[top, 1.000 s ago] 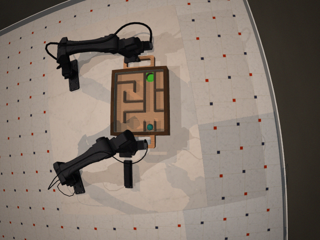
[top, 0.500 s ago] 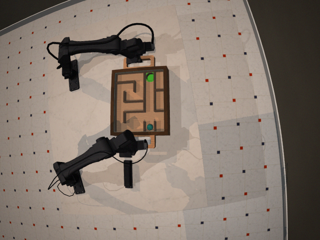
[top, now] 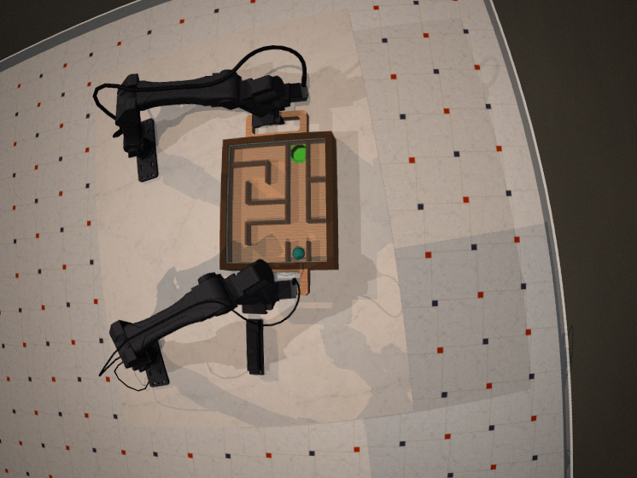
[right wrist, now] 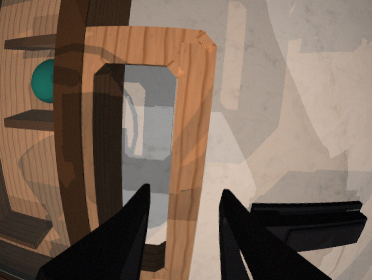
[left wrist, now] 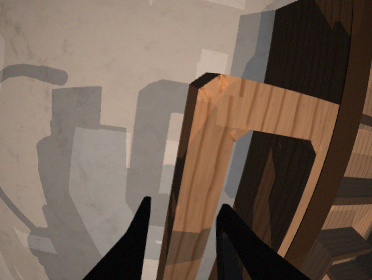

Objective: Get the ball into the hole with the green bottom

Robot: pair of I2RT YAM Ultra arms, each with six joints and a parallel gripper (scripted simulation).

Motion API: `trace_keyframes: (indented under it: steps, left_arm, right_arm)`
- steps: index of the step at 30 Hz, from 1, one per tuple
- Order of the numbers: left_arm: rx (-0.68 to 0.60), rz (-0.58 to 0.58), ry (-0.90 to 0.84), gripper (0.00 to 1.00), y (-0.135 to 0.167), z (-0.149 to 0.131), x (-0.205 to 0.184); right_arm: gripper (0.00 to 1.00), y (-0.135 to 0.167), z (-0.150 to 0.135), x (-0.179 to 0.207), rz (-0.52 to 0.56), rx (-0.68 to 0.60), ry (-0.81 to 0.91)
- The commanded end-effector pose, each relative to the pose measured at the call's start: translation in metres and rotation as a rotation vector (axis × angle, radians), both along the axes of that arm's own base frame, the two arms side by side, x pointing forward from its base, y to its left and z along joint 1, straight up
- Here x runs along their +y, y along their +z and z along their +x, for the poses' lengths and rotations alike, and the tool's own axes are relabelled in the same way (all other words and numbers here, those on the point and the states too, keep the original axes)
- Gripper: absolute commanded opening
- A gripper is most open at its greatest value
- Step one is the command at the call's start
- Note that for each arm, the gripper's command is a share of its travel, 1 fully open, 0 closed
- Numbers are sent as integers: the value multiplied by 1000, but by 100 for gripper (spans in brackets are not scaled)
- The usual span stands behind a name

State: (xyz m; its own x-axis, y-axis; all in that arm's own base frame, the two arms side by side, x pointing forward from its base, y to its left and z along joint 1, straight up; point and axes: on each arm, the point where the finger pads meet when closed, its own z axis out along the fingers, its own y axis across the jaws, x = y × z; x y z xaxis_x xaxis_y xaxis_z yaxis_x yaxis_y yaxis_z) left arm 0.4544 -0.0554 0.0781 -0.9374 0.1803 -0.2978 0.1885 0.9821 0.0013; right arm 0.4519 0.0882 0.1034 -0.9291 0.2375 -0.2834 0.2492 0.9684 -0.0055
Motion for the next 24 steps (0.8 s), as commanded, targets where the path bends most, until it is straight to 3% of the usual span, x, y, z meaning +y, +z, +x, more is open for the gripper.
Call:
trace_keyframes:
  steps: [1, 5, 6, 9, 12, 17, 20, 23, 24]
  left_arm:
    - [-34, -12, -3, 39, 8, 5, -5]
    - [-34, -12, -3, 39, 8, 5, -5]
    - [-34, -12, -3, 39, 8, 5, -5]
    - [-34, -12, -3, 39, 8, 5, -5]
    - [-34, -12, -3, 39, 8, 5, -5]
    - [-34, -12, -3, 39, 8, 5, -5]
    - [-34, -12, -3, 39, 8, 5, -5]
    - [-25, -7, 0, 39, 7, 4, -2]
    - [-23, -11, -3, 0, 7, 3, -5]
  right_arm:
    - [39, -12, 7, -6, -3, -3, -5]
    - [39, -18, 5, -6, -2, 4, -2]
    - [39, 3, 13, 4, 10, -51, 14]
    - [39, -31, 4, -8, -9, 23, -3]
    - [39, -24, 11, -7, -2, -7, -3]
    - [39, -37, 11, -8, -2, 6, -3]
    - [39, -14, 18, 1, 12, -52, 12]
    - [39, -15, 18, -1, 8, -50, 4]
    - [39, -6, 15, -1, 9, -65, 9]
